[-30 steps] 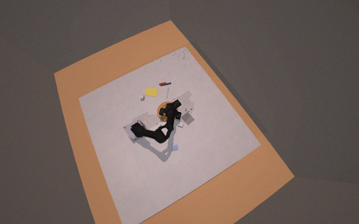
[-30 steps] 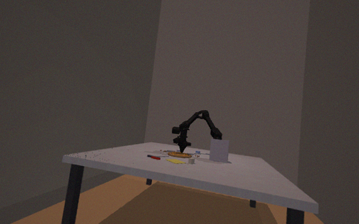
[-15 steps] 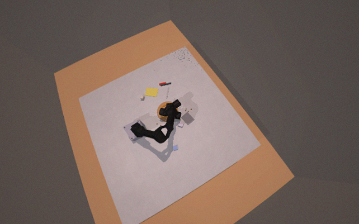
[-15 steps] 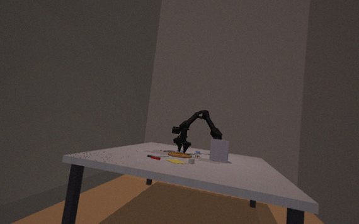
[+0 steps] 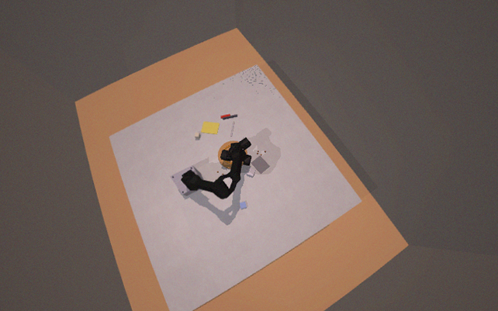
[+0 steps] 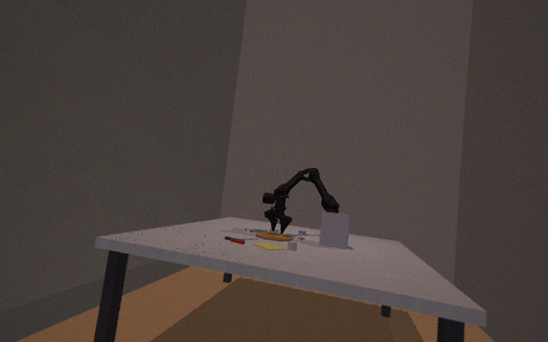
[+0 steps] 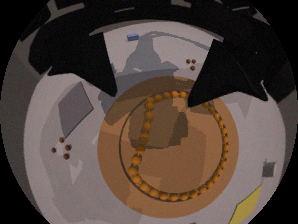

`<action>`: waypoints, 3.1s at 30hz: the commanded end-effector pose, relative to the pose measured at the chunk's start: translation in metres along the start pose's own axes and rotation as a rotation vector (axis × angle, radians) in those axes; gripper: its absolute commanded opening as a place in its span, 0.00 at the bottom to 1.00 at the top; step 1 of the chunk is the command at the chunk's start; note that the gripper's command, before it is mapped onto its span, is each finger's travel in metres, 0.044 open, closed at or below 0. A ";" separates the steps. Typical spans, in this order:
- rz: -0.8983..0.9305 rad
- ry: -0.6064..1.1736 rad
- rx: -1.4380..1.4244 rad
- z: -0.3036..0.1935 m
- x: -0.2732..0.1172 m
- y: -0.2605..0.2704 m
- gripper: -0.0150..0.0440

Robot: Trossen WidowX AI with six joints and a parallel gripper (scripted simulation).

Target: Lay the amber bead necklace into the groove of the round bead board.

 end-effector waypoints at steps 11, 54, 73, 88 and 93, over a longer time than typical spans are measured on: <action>0.000 -0.003 -0.084 0.049 -0.019 -0.005 0.64; -0.002 -0.001 -0.145 0.081 0.007 -0.002 0.46; 0.000 -0.006 -0.139 0.082 0.004 -0.002 0.25; 0.000 -0.006 -0.139 0.082 0.004 -0.002 0.25; 0.000 -0.006 -0.139 0.082 0.004 -0.002 0.25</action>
Point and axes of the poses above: the point midway between the two fingers, 35 mm back from their tips, its own x axis out along the fingers, its own y axis across the jaws, z = x × y, the point moved 2 cm from there along -x, back along the fingers, and after that the axes turned 2 degrees about x, right-handed, at the moved point
